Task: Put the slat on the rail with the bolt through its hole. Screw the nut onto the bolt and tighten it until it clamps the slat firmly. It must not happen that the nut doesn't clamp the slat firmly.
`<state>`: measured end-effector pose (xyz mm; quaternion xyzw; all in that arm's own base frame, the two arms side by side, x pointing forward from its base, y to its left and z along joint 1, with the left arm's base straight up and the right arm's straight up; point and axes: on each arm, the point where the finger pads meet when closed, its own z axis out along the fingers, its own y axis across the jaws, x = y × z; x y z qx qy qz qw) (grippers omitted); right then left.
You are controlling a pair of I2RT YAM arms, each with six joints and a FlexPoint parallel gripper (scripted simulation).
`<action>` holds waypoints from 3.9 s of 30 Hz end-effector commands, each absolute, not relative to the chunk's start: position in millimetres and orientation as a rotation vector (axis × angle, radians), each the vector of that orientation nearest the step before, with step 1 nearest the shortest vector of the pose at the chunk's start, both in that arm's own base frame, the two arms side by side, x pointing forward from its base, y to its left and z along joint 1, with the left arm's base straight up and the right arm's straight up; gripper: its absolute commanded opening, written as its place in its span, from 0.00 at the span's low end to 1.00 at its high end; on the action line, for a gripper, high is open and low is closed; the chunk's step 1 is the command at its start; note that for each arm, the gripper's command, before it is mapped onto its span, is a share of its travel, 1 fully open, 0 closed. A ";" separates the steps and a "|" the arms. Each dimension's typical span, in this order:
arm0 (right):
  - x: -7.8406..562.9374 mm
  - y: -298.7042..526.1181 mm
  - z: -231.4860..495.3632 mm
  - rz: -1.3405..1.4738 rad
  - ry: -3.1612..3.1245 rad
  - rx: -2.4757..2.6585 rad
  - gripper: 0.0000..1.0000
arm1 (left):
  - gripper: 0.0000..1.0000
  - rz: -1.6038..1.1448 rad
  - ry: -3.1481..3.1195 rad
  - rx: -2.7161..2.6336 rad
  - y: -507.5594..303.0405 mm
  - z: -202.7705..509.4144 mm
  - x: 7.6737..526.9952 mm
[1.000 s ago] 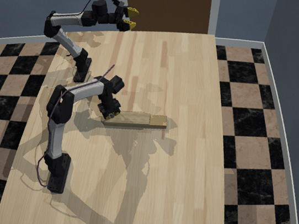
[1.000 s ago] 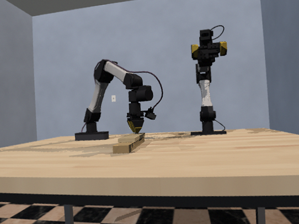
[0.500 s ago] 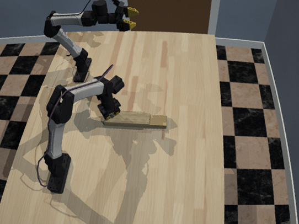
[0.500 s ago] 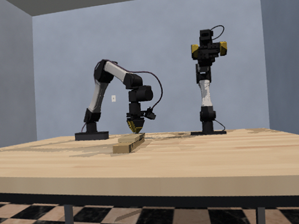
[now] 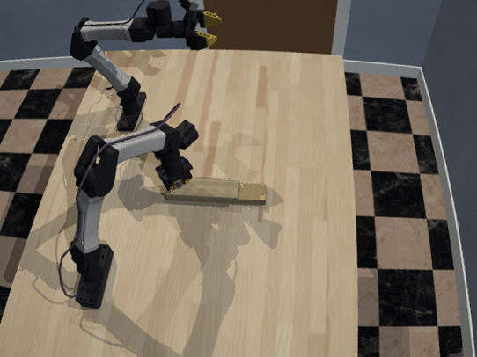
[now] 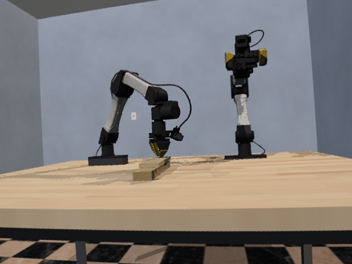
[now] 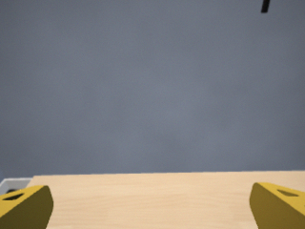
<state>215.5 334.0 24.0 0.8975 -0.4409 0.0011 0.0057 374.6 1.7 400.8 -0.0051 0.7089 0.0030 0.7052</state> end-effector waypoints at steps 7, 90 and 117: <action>217.1 337.4 26.9 -0.009 -1.384 2.829 0.36 | 1.00 0.006 1.556 -0.008 1.0 408.3 372.8; 218.8 340.6 25.4 0.008 -1.393 2.846 0.14 | 1.00 0.006 1.556 -0.008 1.0 408.3 372.8; 219.4 341.5 21.9 0.002 -1.856 2.553 0.14 | 1.00 0.006 1.556 -0.008 1.0 408.3 372.8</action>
